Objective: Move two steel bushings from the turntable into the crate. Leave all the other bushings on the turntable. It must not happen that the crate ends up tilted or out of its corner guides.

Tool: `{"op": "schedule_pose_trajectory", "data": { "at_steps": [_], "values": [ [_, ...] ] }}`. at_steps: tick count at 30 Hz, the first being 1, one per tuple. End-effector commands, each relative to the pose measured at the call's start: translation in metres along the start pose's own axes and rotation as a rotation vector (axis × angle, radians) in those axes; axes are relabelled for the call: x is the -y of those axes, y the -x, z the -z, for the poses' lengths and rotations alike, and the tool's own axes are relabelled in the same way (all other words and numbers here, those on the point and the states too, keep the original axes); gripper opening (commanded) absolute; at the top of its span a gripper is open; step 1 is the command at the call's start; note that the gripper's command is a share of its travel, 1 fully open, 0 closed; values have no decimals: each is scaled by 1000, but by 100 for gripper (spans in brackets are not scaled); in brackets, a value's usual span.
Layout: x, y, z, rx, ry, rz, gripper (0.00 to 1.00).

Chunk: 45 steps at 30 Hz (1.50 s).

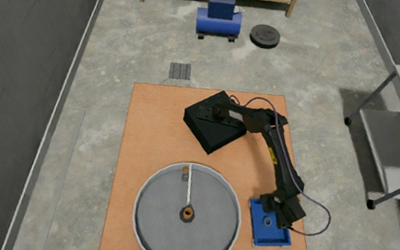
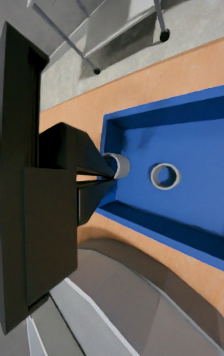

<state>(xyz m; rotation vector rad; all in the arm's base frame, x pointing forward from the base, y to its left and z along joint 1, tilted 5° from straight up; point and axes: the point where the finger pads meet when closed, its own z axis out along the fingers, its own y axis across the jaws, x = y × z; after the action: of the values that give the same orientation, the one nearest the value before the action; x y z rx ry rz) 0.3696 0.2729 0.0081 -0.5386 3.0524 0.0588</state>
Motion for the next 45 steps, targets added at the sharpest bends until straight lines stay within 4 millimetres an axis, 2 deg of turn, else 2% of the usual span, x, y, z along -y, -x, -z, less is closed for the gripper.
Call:
{"op": "schedule_pose_trajectory", "data": {
  "at_steps": [1,37,45],
  "values": [
    [1,16,22,58,1,-3,0],
    [0,20,21,73,6,-3,0],
    [0,21,14,70,5,-3,0]
  ]
}}
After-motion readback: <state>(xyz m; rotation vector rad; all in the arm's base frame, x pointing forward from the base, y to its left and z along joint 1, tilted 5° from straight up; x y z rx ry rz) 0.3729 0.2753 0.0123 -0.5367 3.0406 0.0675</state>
